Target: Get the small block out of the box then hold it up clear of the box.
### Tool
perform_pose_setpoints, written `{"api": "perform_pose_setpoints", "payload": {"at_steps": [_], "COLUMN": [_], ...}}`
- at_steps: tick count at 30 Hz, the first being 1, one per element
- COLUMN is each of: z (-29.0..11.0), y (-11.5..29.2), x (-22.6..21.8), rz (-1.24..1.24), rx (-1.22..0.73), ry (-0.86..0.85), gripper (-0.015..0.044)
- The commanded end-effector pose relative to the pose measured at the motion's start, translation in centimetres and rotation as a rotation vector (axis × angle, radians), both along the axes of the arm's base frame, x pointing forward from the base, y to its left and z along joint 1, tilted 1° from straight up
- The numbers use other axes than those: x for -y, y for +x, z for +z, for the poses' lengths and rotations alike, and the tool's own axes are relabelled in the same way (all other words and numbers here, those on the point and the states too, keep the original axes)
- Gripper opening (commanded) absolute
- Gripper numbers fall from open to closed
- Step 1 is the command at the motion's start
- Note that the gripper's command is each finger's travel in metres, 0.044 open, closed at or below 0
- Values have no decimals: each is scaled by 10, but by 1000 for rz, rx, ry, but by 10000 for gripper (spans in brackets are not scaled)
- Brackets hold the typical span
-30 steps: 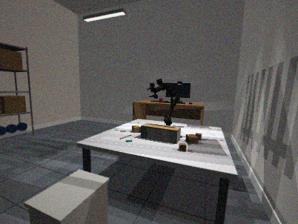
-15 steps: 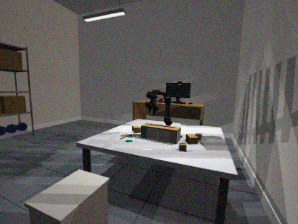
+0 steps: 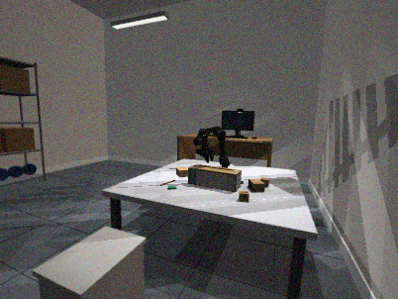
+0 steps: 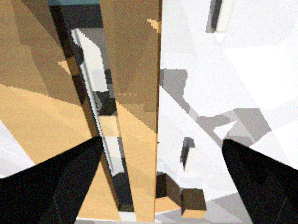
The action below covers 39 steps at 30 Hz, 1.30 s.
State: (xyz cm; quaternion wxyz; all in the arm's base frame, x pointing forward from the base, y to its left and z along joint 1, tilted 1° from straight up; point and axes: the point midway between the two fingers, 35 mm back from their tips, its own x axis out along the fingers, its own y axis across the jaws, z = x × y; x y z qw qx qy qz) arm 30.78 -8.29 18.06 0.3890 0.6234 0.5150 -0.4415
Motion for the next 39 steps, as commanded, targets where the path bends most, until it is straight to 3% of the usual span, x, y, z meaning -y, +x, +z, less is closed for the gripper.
{"api": "perform_pose_setpoints", "payload": {"at_steps": [1, 39], "z": [-8, -70], "y": [0, 3], "x": [-1, -2], "rz": [5, 5], "rx": [-7, -7], "ry": [8, 8], "gripper": [400, 400]}}
